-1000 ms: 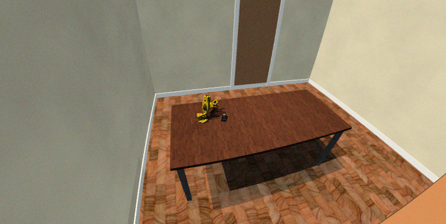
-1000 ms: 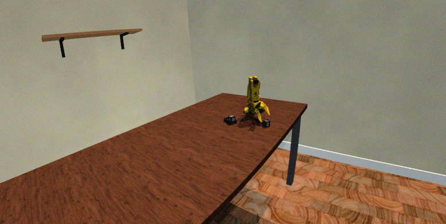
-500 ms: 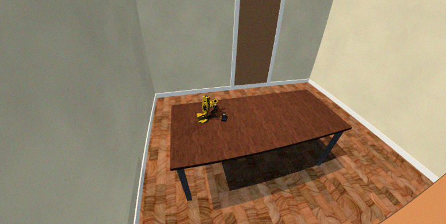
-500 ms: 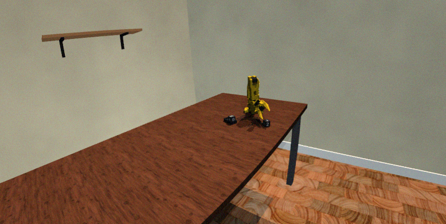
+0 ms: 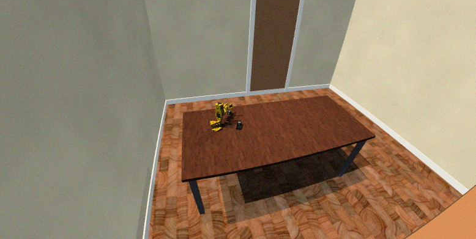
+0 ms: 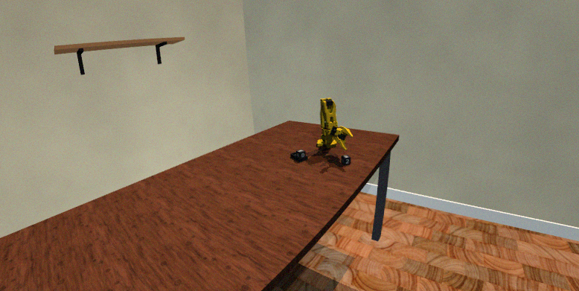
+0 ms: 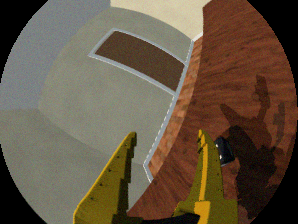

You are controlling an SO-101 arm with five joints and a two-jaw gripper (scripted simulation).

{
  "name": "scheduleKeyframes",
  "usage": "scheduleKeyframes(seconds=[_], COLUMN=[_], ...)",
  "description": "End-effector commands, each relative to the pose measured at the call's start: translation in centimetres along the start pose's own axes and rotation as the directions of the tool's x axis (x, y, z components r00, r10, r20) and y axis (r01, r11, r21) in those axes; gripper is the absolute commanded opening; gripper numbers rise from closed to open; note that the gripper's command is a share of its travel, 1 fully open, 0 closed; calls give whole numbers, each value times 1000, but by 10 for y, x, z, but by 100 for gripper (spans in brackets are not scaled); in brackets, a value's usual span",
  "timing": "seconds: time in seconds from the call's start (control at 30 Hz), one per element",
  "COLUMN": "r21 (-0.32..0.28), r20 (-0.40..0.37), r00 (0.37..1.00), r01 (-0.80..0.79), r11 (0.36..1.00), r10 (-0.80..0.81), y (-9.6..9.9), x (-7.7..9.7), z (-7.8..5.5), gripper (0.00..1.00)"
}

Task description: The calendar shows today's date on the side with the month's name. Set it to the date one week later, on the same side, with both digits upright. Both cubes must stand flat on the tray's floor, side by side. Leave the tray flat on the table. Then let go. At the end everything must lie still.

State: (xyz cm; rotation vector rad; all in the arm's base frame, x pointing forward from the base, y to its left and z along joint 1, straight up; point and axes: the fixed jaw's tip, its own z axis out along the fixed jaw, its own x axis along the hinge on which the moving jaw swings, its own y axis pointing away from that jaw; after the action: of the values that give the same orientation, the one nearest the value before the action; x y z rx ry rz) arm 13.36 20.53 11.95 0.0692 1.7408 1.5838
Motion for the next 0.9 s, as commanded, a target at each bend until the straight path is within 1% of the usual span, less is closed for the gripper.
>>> scheduleKeyframes(seconds=[0.0,0.2,0.37,0.43,0.73,0.87], r21=[9,78,136,136,226,234], r20=[-20,-68,-123,-123,-253,-281], r00=[1000,995,984,984,938,923], r01=[-3,72,146,146,296,331], r11=[1000,994,980,980,928,914], r10=[3,-67,-130,-130,-238,-262], y=[8,3,0,0,0,1], x=[0,4,6,6,8,8], z=[20,36,49,49,68,73], gripper=[35,35,35,35,35,35])
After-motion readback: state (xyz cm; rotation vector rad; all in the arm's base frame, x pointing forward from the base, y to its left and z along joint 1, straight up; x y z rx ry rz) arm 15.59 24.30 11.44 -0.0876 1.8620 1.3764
